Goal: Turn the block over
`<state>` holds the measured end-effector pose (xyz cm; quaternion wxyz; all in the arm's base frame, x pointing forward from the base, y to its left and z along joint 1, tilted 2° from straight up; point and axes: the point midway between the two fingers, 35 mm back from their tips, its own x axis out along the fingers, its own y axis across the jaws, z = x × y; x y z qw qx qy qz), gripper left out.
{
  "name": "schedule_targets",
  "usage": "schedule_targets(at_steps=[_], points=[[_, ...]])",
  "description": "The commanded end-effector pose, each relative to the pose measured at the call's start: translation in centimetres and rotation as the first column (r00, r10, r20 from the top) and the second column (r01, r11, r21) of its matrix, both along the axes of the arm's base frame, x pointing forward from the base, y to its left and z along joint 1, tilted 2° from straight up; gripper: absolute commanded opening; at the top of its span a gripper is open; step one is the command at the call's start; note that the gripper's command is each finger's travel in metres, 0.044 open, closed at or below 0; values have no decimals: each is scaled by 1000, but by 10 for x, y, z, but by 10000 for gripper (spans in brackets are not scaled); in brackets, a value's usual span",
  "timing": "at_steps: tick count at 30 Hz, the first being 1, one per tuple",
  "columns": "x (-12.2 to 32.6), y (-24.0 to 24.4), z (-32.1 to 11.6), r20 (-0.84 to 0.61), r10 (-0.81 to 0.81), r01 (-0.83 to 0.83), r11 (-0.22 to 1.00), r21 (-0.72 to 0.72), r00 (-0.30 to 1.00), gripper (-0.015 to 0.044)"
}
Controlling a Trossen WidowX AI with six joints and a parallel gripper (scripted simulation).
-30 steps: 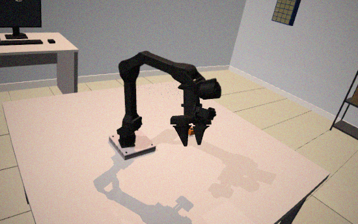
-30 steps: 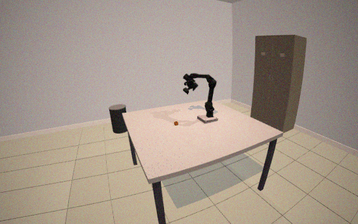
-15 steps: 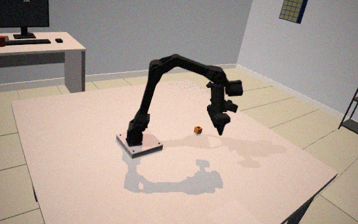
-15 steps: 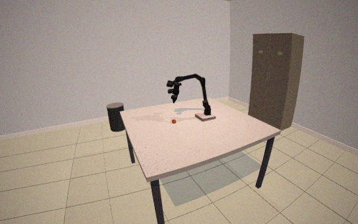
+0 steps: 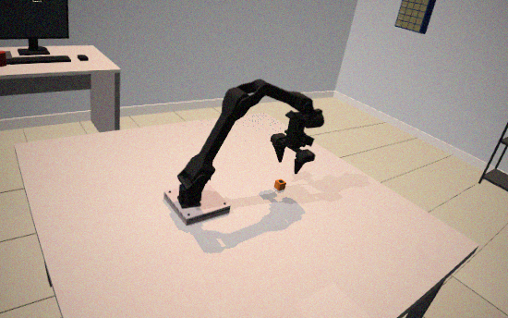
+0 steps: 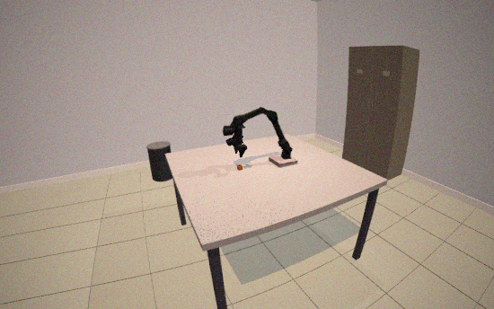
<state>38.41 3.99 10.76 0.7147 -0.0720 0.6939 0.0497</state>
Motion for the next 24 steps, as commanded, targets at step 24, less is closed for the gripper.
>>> schedule_targets(at_steps=[24], points=[[-2, 15, -60, -23, 36, -36, 999, 14, 999, 440]])
